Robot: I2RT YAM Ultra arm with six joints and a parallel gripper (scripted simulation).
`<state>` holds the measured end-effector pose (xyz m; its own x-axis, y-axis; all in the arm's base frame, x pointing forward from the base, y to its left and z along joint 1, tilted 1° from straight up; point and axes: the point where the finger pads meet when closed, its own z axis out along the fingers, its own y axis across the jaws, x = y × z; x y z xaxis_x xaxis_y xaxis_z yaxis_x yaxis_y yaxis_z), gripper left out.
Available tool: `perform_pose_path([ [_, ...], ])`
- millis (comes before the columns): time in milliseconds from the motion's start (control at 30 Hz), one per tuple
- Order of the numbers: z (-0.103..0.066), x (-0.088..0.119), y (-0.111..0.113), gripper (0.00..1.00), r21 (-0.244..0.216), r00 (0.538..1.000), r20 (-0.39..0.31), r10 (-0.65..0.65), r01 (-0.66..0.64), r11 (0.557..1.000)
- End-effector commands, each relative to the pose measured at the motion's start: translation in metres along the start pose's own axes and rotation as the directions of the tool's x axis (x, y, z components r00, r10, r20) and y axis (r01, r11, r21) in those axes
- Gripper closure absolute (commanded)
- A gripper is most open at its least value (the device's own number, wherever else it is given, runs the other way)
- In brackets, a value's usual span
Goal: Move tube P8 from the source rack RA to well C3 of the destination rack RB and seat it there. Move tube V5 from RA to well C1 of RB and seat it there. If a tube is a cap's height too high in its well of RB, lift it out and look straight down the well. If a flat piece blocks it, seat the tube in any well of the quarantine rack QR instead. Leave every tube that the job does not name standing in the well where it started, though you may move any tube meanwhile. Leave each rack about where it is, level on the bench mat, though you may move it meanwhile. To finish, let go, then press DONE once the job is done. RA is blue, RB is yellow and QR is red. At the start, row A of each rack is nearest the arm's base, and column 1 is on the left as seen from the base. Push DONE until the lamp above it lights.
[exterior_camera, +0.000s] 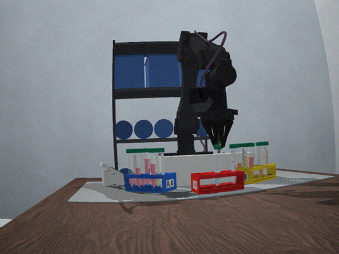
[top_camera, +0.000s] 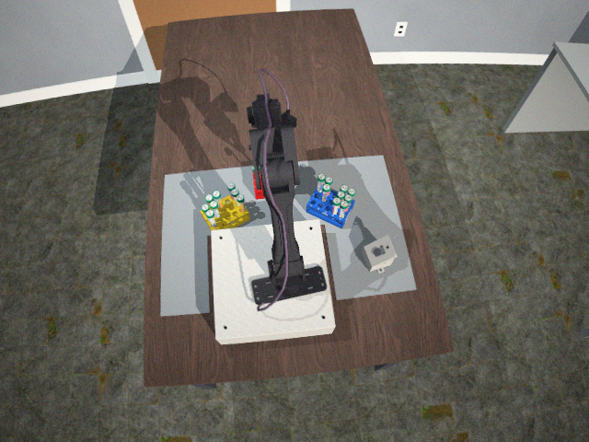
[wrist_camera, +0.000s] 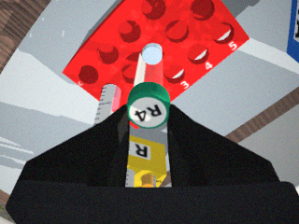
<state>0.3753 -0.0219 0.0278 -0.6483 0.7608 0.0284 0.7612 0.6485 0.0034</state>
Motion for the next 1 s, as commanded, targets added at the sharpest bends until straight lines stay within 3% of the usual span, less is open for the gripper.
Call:
perform_pose_path([
  [0,-0.022,-0.007,0.003,1.0,-0.021,0.999,0.038,0.004,-0.003,1.0],
  [967,-0.048,-0.009,0.0,1.0,-0.021,0.999,0.038,0.006,-0.005,1.0],
])
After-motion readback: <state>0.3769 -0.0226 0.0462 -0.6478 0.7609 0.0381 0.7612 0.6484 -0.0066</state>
